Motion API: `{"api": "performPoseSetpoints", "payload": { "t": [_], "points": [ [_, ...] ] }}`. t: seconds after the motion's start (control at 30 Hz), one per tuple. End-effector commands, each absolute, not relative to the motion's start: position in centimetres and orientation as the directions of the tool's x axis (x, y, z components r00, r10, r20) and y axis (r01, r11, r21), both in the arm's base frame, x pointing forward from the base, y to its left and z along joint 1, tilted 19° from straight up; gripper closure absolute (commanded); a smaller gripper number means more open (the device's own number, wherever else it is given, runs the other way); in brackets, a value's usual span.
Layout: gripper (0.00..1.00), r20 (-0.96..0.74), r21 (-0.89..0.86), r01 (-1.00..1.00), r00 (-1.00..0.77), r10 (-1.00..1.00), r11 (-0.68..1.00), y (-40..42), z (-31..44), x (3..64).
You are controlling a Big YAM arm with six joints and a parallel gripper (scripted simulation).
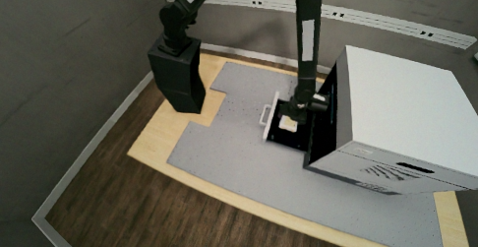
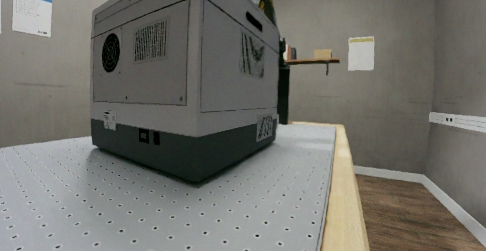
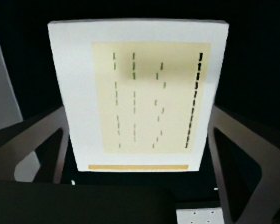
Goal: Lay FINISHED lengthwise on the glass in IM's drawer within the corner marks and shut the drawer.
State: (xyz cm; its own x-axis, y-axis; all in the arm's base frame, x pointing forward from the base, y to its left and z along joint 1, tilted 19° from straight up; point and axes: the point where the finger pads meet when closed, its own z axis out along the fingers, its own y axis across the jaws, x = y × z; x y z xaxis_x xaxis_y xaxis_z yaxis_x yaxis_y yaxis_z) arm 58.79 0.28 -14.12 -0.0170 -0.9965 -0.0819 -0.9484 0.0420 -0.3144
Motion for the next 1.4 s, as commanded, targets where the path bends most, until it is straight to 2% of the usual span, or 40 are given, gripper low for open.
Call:
{"api": "performPoseSetpoints", "payload": {
  "t": [0.0, 1.37],
  "points": [
    [0.22, -0.081, -0.332, -0.942, -0.014, -0.997, 0.04, 0.3, -13.3, 59.6],
    [0.22, -0.081, -0.338, -0.94, -0.01, -0.997, 0.037, 1.0, -14.8, 60.5]
  ]
}}
